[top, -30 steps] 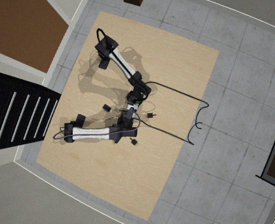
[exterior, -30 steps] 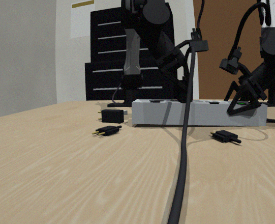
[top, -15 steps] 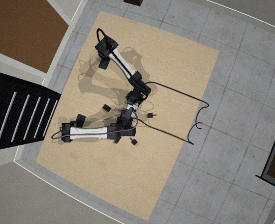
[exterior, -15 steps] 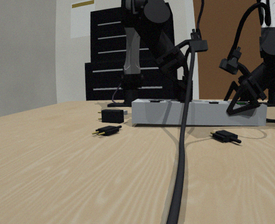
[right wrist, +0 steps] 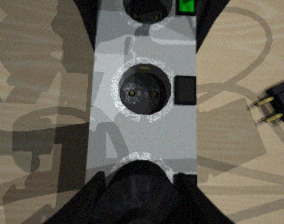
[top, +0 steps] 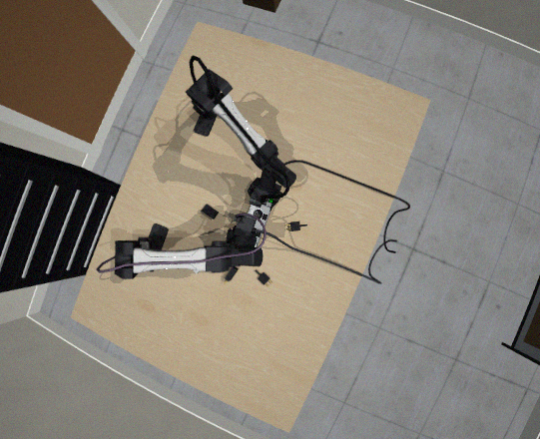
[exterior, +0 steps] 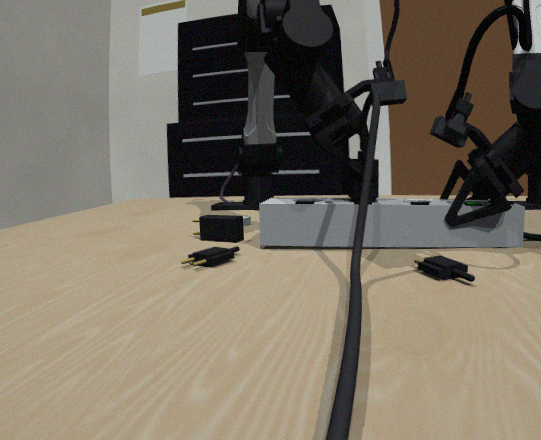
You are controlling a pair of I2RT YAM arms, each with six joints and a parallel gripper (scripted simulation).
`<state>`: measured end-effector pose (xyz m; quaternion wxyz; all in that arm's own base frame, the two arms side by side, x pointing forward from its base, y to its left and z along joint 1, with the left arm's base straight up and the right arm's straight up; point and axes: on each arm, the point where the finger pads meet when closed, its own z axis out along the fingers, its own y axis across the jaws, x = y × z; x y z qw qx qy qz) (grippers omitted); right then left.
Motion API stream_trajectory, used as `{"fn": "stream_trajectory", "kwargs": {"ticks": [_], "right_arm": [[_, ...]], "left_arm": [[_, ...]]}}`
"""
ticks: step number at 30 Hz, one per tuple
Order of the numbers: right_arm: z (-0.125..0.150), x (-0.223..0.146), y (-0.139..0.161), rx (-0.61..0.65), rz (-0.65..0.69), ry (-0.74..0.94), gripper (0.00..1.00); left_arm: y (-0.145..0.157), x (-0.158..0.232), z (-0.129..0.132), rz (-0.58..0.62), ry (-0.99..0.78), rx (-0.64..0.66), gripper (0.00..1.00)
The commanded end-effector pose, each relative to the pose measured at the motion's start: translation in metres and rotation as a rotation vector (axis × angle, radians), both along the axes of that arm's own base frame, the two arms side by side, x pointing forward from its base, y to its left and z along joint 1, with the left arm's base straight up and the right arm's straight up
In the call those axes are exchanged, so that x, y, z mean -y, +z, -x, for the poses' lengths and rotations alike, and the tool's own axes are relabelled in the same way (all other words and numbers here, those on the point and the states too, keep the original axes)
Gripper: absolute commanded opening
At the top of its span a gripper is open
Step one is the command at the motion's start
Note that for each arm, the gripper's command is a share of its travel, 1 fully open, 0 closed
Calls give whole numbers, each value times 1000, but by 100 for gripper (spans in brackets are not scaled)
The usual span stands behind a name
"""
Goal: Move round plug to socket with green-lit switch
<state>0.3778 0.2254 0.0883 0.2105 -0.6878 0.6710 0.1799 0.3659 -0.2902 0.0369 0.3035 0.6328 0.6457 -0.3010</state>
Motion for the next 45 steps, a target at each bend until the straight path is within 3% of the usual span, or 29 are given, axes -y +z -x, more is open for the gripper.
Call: {"fn": "stream_trajectory", "kwargs": {"ticks": [1,4,10,14,19,22,28,32,36,38,45], "right_arm": [[-16,-10,43,144,-61,17,33],[-19,-10,45,128,-66,17,33],[-20,-8,31,-87,-52,1,33],[-16,-8,50,1,-64,3,33],[-10,-10,47,155,-66,10,33],[-10,-9,48,185,-60,12,33],[-19,-9,39,52,-59,15,33],[-20,-8,32,-84,-51,3,33],[-15,-8,51,5,-66,3,33],[-15,-8,51,5,-66,3,33],[-12,-10,45,176,-58,18,33]], "left_arm": [[-58,-27,16,-176,72,-146,73],[-58,-27,16,-176,72,-146,73],[-34,-19,4,-121,58,-76,73],[-34,-18,4,-122,56,-76,73],[-53,-24,13,-164,68,-132,73],[-56,-27,15,-172,71,-142,73],[-56,-27,15,-169,71,-145,73],[-33,-19,3,-121,59,-76,73],[-46,-21,7,-143,60,-102,73],[-46,-21,7,-143,60,-102,73],[-58,-28,15,-178,74,-147,73]]}}
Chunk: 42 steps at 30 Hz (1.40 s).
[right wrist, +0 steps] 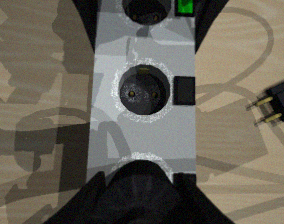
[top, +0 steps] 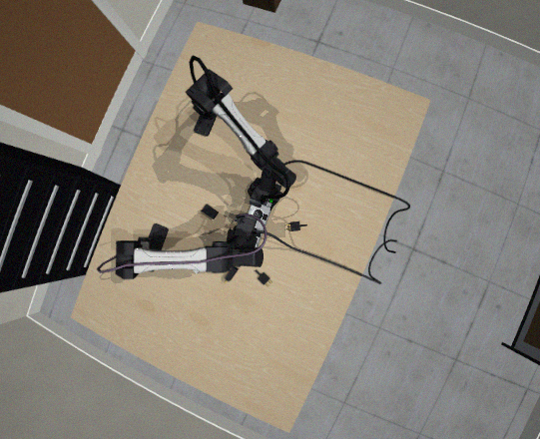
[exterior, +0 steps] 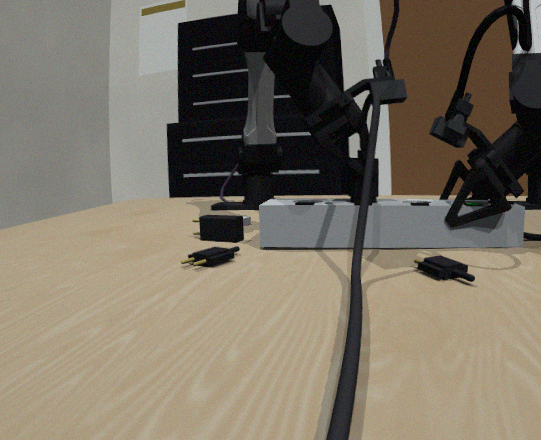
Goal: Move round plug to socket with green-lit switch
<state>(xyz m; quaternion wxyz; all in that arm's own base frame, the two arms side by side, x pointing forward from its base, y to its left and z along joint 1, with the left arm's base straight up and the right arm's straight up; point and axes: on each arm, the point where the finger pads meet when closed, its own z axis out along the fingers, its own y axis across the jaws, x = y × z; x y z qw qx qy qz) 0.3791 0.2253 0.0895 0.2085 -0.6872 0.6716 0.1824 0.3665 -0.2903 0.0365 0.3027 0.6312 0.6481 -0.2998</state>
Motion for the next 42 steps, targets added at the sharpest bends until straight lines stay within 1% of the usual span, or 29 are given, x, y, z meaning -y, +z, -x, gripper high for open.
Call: {"fn": "stream_trajectory", "kwargs": {"ticks": [1,3,4,6,8,10,11,13,15,17,19,21,23,25,27,28,30,33,35,37,38,40,42], "right_arm": [[-12,-10,41,160,-56,17,33],[-18,-10,46,136,-66,17,33],[-18,-10,45,104,-67,16,33],[-19,-9,33,18,-55,13,33],[-19,-8,30,-53,-48,7,33],[-19,-8,30,-53,-48,7,33],[-19,-8,31,-81,-54,1,33],[-17,-8,39,-50,-60,-1,33],[-16,-9,50,12,-66,-1,33],[-11,-10,46,52,-64,4,33],[-9,-11,47,122,-67,8,33],[-9,-10,47,192,-61,11,33],[-12,-10,41,157,-54,15,33],[-17,-10,46,133,-64,16,33],[-17,-10,46,133,-64,16,33],[-18,-9,45,101,-65,15,33],[-19,-9,33,15,-53,13,33],[-19,-8,32,-82,-50,0,33],[-17,-8,39,-52,-57,-1,33],[-14,-8,50,7,-62,2,33],[-14,-10,51,35,-65,4,33],[-10,-10,47,86,-64,6,33],[-8,-10,48,161,-64,10,33]], "left_arm": [[-58,-28,16,-175,68,-146,73],[-58,-28,16,-174,68,-145,73],[-58,-28,16,-173,68,-145,73],[-44,-24,11,-146,65,-111,73],[-39,-22,7,-132,57,-90,73],[-39,-22,7,-132,57,-90,73],[-35,-19,5,-123,54,-79,73],[-35,-19,5,-123,54,-78,73],[-34,-19,5,-122,47,-72,73],[-35,-19,5,-123,47,-73,73],[-49,-23,10,-152,55,-113,73],[-55,-26,14,-168,66,-136,73],[-57,-27,16,-171,67,-143,73],[-57,-27,16,-170,66,-143,73],[-57,-27,16,-170,66,-143,73],[-51,-26,14,-161,65,-132,73],[-43,-23,10,-142,61,-105,73],[-33,-19,4,-117,53,-74,73],[-33,-19,4,-117,52,-74,73],[-33,-19,4,-118,51,-73,73],[-34,-19,4,-122,53,-72,73],[-46,-22,9,-145,55,-109,73],[-52,-25,12,-158,63,-129,73]]}}
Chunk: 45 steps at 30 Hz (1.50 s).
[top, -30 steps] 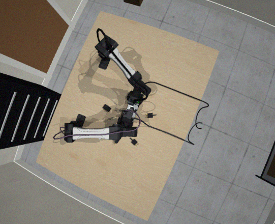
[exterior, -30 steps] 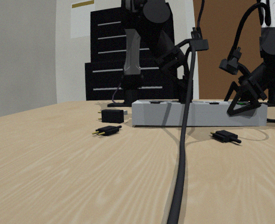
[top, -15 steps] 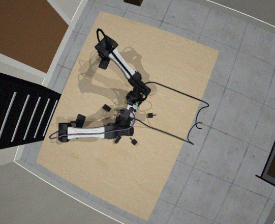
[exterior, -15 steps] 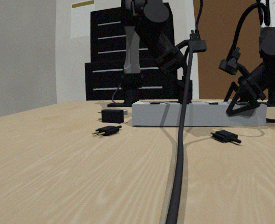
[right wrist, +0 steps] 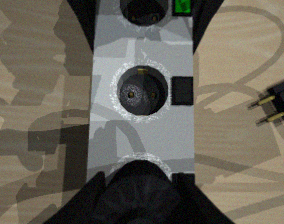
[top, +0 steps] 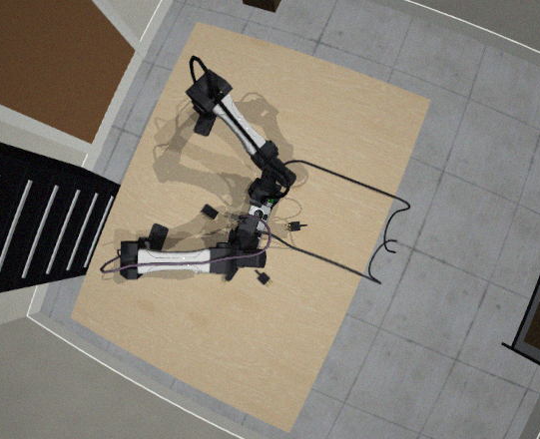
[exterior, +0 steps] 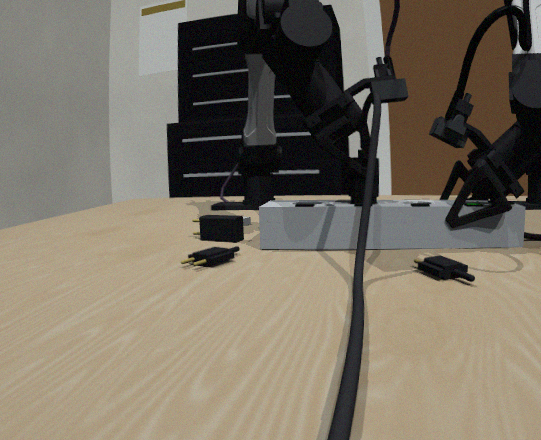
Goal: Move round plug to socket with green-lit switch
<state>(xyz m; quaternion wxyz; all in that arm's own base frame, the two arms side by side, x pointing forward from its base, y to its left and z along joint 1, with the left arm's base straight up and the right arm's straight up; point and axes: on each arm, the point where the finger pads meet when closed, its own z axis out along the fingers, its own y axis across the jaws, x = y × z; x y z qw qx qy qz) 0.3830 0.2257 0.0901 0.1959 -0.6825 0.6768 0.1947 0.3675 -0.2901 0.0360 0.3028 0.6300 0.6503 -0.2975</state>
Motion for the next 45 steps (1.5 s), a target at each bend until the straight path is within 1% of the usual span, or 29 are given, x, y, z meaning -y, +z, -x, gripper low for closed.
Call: {"fn": "stream_trajectory", "kwargs": {"ticks": [1,2,3,5,7,8,10,13,15,17,19,23,25,27,29,30,32,34,36,37,39,41,43,45], "right_arm": [[-4,-10,47,199,-65,12,33],[-4,-10,47,199,-65,12,33],[-5,-9,47,228,-58,14,33],[-7,-9,41,192,-56,21,33],[-13,-10,46,167,-67,20,33],[-13,-9,45,138,-64,17,33],[-15,-8,34,52,-52,15,33],[-15,-7,32,-41,-49,5,33],[-12,-8,40,-10,-59,1,33],[-10,-8,51,48,-64,4,33],[-10,-8,51,48,-64,4,33],[-4,-10,48,160,-67,12,33],[-5,-9,49,232,-62,17,33],[-8,-9,42,196,-55,19,33],[-13,-10,47,171,-65,19,33],[-13,-9,46,139,-66,17,33],[-15,-8,34,52,-53,15,33],[-15,-7,32,-17,-47,9,33],[-15,-7,32,-17,-47,9,33],[-15,-8,33,-44,-54,3,33],[-13,-8,40,-13,-60,2,33],[-12,-8,52,50,-66,2,33],[-7,-10,48,89,-64,6,33],[-4,-10,49,160,-67,10,33]], "left_arm": [[-51,-24,14,-154,58,-130,73],[-51,-24,14,-154,58,-130,73],[-54,-26,16,-161,60,-140,73],[-55,-27,16,-162,60,-141,73],[-55,-27,16,-163,61,-141,73],[-55,-27,16,-163,61,-141,73],[-42,-23,12,-138,57,-113,73],[-32,-19,5,-111,47,-74,73],[-32,-19,5,-112,47,-74,73],[-44,-21,8,-133,50,-100,73],[-44,-21,8,-133,50,-100,73],[-47,-23,10,-144,55,-116,73],[-56,-27,16,-166,62,-144,73],[-56,-27,17,-167,62,-144,73],[-56,-27,16,-166,62,-144,73],[-55,-27,17,-161,60,-145,73],[-43,-23,11,-138,58,-108,73],[-37,-21,8,-125,51,-89,73],[-37,-21,8,-125,51,-89,73],[-33,-19,5,-116,49,-78,73],[-33,-19,5,-117,49,-78,73],[-33,-19,5,-116,44,-73,73],[-34,-19,6,-117,44,-74,73],[-48,-23,11,-146,51,-114,73]]}}
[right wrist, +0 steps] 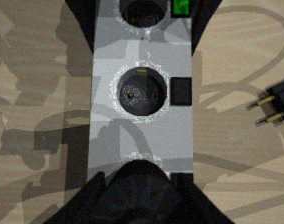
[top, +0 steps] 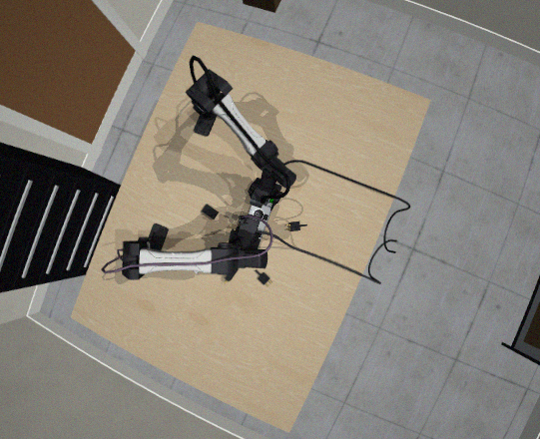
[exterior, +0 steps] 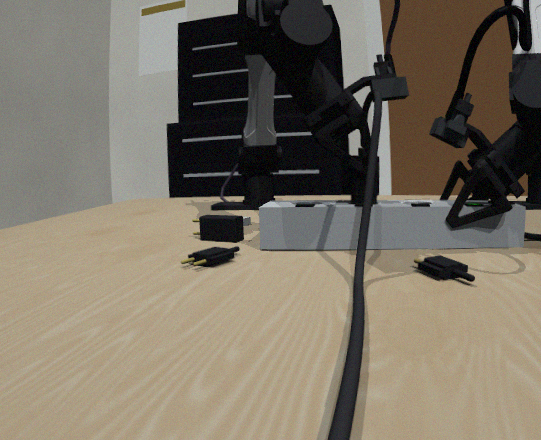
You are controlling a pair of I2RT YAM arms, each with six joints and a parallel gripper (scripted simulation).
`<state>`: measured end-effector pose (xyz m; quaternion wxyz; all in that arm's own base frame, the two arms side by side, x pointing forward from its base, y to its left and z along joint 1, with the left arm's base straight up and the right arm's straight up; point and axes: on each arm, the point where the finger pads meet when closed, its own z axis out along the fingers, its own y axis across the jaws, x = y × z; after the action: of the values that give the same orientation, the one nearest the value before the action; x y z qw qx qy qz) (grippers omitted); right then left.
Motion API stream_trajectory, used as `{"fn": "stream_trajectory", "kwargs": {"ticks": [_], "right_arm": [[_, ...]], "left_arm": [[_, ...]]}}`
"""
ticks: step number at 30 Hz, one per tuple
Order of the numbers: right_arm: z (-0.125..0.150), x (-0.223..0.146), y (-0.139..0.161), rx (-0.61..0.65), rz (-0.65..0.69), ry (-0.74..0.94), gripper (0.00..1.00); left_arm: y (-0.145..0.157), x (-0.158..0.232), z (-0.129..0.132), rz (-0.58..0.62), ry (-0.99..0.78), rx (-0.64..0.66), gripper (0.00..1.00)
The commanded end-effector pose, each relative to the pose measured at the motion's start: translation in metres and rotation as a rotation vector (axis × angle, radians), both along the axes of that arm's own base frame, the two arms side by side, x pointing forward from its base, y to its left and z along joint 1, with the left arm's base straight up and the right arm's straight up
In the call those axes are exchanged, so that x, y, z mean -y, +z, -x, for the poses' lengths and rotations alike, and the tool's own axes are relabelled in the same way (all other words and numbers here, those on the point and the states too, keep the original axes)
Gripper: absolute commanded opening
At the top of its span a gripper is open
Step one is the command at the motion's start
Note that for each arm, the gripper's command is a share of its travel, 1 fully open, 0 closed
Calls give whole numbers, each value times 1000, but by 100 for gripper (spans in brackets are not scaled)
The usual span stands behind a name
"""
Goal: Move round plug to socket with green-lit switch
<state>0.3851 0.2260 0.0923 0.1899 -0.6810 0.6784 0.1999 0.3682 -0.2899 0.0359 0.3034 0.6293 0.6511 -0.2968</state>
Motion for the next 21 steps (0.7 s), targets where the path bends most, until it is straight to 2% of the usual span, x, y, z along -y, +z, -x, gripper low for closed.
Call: {"fn": "stream_trajectory", "kwargs": {"ticks": [1,2,4,8,14,16,18,21], "right_arm": [[-2,-9,47,213,-66,10,33],[-3,-8,47,245,-62,13,33],[-5,-8,40,209,-55,16,33],[-11,-9,45,183,-65,16,33],[-11,-4,31,-37,-30,4,33],[-7,0,40,-24,-14,-8,33],[-10,-3,34,-12,5,-7,33],[-17,-8,26,10,43,-12,33]], "left_arm": [[-49,-24,12,-151,54,-122,73],[-53,-26,15,-161,59,-137,73],[-55,-27,17,-164,58,-143,73],[-54,-26,17,-159,56,-144,73],[-24,-15,3,-89,38,-56,73],[-14,-11,0,-59,23,-26,73],[-8,-9,-3,-43,19,-11,73],[17,-1,-10,14,2,47,73]]}}
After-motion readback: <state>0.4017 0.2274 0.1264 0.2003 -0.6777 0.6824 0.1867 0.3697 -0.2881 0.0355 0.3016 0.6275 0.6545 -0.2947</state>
